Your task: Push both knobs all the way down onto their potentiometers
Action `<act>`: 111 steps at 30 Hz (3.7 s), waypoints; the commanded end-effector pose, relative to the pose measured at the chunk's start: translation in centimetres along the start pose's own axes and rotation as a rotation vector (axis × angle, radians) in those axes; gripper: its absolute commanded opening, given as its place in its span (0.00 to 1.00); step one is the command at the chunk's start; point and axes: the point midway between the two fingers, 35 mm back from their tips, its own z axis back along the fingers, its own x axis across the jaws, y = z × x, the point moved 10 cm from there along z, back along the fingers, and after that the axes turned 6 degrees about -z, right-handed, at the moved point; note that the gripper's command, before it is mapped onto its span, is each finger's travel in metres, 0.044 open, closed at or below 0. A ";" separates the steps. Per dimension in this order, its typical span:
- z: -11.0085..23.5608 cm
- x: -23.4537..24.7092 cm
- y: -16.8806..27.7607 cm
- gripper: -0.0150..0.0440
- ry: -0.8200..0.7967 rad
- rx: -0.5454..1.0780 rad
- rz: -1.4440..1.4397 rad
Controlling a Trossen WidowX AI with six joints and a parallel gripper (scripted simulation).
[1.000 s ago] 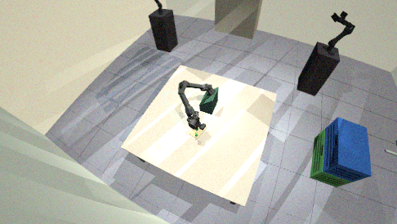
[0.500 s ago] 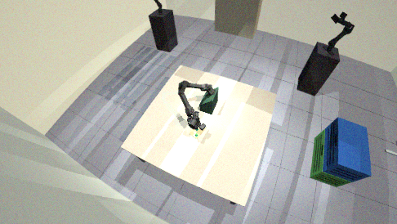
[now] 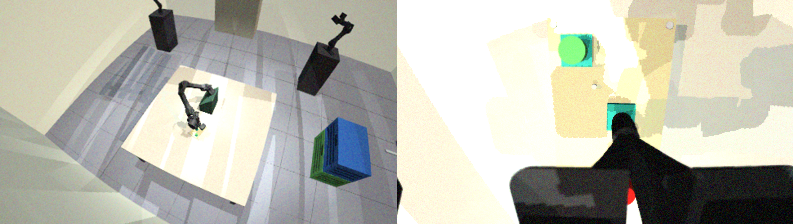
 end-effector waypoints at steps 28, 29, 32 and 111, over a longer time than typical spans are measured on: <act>-1.3 -0.2 -0.2 0.25 0.003 0.010 -0.019; -1.3 -0.2 -0.2 0.25 0.003 0.010 -0.019; -1.3 -0.2 -0.2 0.25 0.003 0.010 -0.019; 2.7 -0.6 4.8 0.88 0.003 0.017 -0.011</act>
